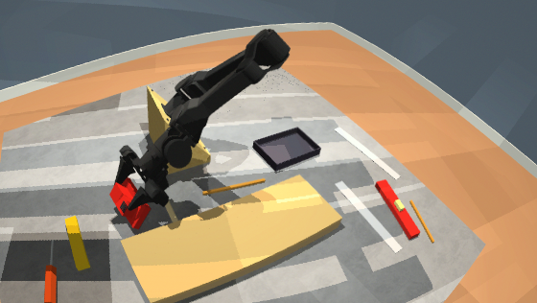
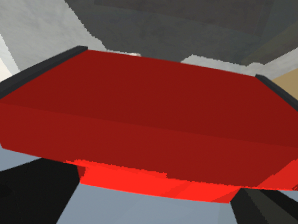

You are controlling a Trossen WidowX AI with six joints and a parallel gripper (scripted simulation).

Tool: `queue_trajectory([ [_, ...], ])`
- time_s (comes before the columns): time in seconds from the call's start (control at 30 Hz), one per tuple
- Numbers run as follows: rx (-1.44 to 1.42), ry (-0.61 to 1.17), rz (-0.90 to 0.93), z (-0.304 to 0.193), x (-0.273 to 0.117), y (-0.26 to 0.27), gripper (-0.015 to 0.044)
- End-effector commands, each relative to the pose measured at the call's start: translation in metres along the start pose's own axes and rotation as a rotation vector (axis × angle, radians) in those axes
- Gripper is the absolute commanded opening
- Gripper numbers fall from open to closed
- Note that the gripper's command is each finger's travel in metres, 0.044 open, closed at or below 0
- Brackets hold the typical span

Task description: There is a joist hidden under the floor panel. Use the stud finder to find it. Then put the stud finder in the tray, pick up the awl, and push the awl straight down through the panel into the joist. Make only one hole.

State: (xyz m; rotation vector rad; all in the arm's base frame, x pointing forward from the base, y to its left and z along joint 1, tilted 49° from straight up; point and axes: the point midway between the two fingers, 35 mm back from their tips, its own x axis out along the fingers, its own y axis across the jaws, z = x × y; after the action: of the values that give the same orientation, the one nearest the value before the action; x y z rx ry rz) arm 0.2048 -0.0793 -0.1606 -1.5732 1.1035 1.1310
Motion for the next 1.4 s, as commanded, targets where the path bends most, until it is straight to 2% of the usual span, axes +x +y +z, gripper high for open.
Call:
queue_trajectory([
  [0.0, 0.006, 0.036, 0.004, -0.001, 0.0, 0.001, 0.0],
  [0.37, 0.001, 0.06, -0.004, 0.001, -0.001, 0.0, 0.0],
  [0.67, 0.01, 0.118, -0.012, -0.017, -0.014, 0.005, 0.0],
  [1.37, 0.01, 0.101, -0.01, 0.003, -0.003, 0.004, 0.0],
])
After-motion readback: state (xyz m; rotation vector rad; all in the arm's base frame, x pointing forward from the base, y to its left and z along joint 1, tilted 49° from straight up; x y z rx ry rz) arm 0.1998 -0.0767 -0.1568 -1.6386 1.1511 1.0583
